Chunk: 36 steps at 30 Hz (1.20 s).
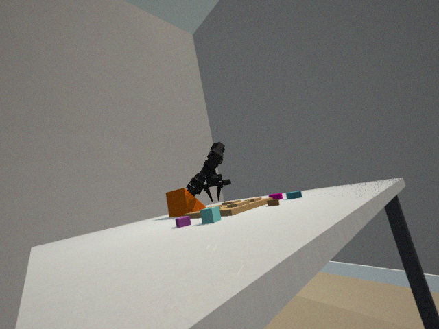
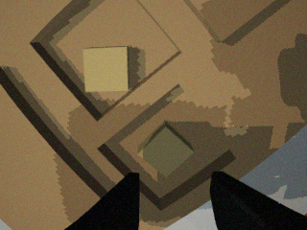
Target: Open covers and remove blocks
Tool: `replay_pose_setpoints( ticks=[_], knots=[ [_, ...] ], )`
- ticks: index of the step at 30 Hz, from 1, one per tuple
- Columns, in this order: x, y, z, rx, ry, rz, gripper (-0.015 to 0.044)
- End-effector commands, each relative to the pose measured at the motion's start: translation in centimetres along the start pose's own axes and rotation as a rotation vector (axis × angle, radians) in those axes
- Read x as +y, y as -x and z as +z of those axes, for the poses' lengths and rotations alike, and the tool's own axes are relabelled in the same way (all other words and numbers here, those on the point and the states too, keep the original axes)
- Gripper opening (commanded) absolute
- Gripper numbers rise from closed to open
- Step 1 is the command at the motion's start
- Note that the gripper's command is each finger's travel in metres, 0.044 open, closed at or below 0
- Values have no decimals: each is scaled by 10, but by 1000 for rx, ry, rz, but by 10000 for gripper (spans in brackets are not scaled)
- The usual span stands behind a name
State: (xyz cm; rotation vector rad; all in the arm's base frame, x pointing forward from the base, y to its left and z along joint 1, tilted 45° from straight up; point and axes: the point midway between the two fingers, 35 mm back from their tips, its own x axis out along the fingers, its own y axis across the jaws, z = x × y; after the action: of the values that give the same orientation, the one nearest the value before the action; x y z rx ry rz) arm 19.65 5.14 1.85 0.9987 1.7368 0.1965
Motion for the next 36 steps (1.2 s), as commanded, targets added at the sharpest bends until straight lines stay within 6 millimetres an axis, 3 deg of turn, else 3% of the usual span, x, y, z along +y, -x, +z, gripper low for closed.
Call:
replay_pose_setpoints(
  ticks=[1,36],
  knots=[
    [1,0,0,1,-75,3,144],
    [0,0,-1,2,-588,3,144]
  ],
)
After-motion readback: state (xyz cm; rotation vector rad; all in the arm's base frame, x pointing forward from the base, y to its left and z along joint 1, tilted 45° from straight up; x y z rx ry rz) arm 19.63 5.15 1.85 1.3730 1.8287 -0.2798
